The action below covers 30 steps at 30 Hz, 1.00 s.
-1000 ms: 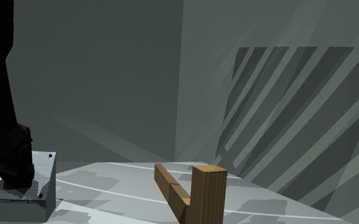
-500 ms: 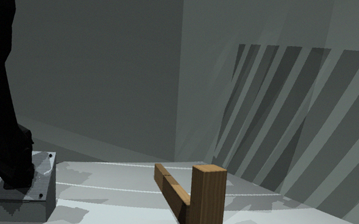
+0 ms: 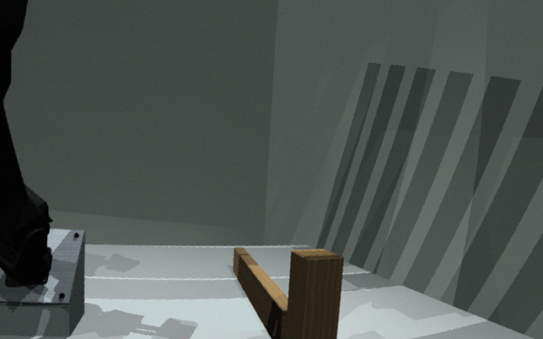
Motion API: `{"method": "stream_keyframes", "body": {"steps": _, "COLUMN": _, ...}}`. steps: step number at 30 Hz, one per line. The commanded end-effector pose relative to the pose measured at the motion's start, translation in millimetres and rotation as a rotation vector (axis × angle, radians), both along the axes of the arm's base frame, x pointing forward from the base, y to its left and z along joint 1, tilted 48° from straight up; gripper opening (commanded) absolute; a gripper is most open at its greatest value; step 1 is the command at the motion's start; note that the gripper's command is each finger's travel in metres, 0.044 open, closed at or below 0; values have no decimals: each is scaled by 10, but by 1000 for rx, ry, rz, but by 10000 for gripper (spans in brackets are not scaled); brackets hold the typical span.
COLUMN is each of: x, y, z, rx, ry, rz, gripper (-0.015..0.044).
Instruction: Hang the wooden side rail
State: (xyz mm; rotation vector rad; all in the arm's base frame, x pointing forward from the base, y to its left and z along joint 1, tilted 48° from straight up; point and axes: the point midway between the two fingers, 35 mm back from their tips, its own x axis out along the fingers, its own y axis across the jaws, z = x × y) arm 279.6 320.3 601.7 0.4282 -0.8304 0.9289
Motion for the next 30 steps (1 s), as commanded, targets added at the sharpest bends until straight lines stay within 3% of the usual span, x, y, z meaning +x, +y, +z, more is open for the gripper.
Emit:
{"method": "stream_keyframes", "body": {"steps": 1, "x": 578, "y": -164, "z": -521, "rx": 80, "ry": 380, "rz": 51, "gripper": 440}}
{"method": "stream_keyframes", "body": {"steps": 8, "x": 1085, "y": -512, "z": -1159, "rx": 260, "ry": 740, "rz": 35, "gripper": 440}}
{"method": "stream_keyframes", "body": {"steps": 17, "x": 1514, "y": -1110, "z": -2011, "rx": 625, "ry": 1097, "rz": -13, "gripper": 440}}
{"method": "stream_keyframes", "body": {"steps": 30, "x": 1598, "y": -2121, "z": -3213, "rx": 1276, "ry": 1284, "rz": -176, "gripper": 440}}
